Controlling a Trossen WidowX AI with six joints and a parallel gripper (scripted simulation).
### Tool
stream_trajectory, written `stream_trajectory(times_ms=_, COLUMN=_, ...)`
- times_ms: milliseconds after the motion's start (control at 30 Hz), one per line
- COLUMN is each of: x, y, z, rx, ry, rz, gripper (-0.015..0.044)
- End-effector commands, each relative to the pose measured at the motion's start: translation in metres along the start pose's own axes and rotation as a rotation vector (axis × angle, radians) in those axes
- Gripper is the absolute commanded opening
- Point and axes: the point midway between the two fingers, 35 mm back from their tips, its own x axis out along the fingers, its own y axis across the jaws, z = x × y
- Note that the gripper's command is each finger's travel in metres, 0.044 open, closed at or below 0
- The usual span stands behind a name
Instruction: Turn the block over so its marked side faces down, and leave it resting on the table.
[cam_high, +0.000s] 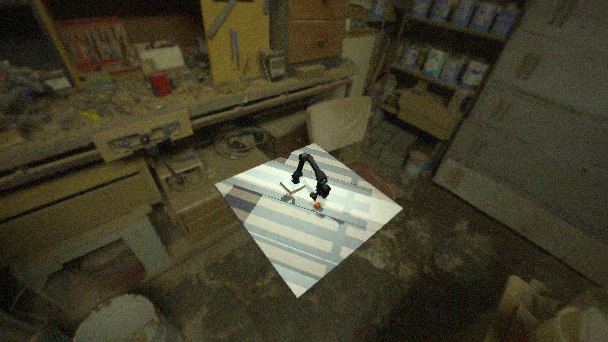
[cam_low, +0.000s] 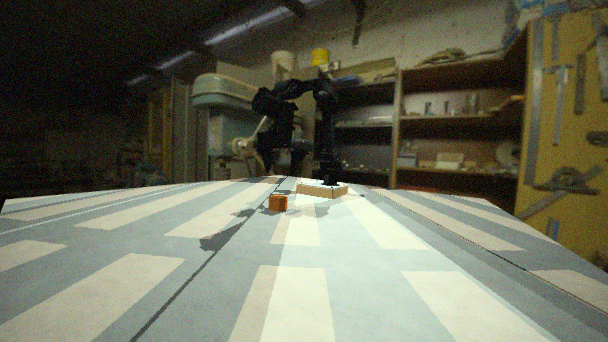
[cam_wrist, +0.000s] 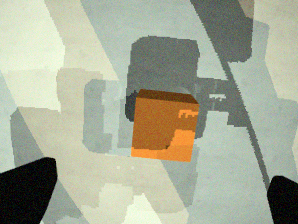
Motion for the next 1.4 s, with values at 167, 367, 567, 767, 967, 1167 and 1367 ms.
stream_trajectory(times_ms=167, x=0.013, y=-0.001, z=0.001, rx=-0.004, ry=0.071, rz=-0.004, gripper=0.0440)
stream_trajectory(times_ms=367, x=0.036, y=-0.001, z=-0.001, rx=-0.004, ry=0.071, rz=-0.004, gripper=0.0440)
stream_trajectory(times_ms=567, x=0.050, y=-0.001, z=-0.002, rx=-0.004, ry=0.071, rz=-0.004, gripper=0.0440)
stream_trajectory(times_ms=767, x=0.052, y=-0.002, z=-0.002, rx=-0.004, ry=0.071, rz=-0.004, gripper=0.0440)
stream_trajectory(times_ms=967, x=0.060, y=-0.002, z=-0.002, rx=-0.004, ry=0.071, rz=-0.004, gripper=0.0440)
stream_trajectory(times_ms=1167, x=0.070, y=-0.002, z=-0.003, rx=-0.004, ry=0.072, rz=-0.004, gripper=0.0440)
stream_trajectory(times_ms=1367, x=0.079, y=-0.002, z=-0.004, rx=-0.004, ry=0.071, rz=-0.004, gripper=0.0440)
